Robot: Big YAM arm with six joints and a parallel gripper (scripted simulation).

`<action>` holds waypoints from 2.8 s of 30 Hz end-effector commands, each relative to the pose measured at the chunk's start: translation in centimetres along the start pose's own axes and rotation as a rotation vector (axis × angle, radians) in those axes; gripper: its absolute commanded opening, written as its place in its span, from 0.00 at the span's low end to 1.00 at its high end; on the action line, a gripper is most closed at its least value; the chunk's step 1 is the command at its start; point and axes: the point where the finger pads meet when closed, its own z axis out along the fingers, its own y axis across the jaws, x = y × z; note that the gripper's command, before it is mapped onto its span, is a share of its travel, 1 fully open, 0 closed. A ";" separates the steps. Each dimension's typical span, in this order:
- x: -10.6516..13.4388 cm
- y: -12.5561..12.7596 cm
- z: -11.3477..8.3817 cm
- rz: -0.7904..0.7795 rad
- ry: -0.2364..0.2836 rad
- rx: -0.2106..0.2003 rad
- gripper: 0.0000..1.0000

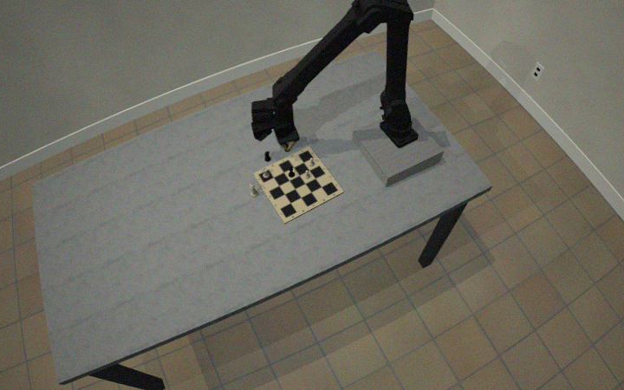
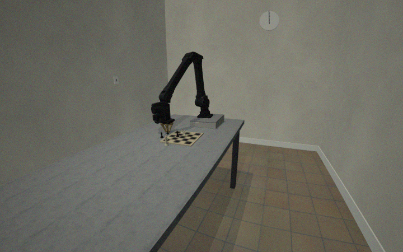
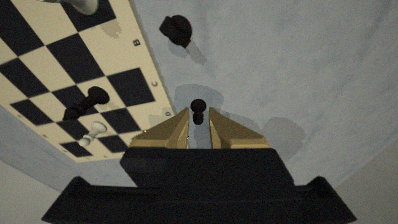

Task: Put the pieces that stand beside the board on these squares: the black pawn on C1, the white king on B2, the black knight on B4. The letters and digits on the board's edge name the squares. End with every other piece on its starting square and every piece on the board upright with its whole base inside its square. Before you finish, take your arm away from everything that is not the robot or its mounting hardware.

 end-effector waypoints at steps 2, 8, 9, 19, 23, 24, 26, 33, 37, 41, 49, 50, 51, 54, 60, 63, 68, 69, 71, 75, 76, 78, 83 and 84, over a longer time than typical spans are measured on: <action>-0.2 -0.5 0.4 -0.005 0.000 0.003 0.00; -0.2 -0.5 0.4 -0.005 0.000 0.003 0.00; -0.2 -0.5 0.4 -0.005 0.000 0.003 0.00; -0.2 -0.5 0.4 -0.005 0.000 0.003 0.00; -0.2 -0.5 0.4 -0.005 0.000 0.003 0.00; -0.2 -0.5 0.4 -0.005 0.000 0.003 0.00; -0.2 -0.5 0.4 -0.005 0.000 0.003 0.00; -0.2 -0.5 0.4 -0.005 0.000 0.003 0.00; -0.6 -0.6 -0.4 -0.006 -0.001 0.003 0.00; -2.3 -0.9 -3.9 -0.006 -0.055 0.018 0.00; -2.4 -0.6 -8.6 -0.006 -0.060 0.018 0.00; -2.4 -0.5 -9.4 -0.006 -0.061 0.018 0.00; -2.1 -0.4 -9.6 -0.006 -0.062 0.018 0.00; -1.9 -0.3 -10.9 -0.006 -0.063 0.018 0.00; 0.2 0.2 -9.5 -0.004 0.021 -0.003 0.00; -2.4 -0.5 -11.4 -0.002 -0.049 0.015 0.00; -2.0 -0.2 -11.0 -0.004 -0.039 0.012 0.00; -2.1 0.0 -11.0 -0.003 -0.039 0.012 0.00; -2.5 1.3 -11.3 -0.015 -0.042 0.012 0.00; -3.7 7.9 -11.9 -0.074 -0.044 0.006 0.00; -3.7 7.9 -11.9 -0.074 -0.044 0.006 0.00; -3.7 7.9 -11.9 -0.074 -0.044 0.006 0.00; -2.7 18.6 -12.1 -0.168 -0.042 -0.003 0.00; -2.7 18.6 -12.1 -0.168 -0.042 -0.003 0.00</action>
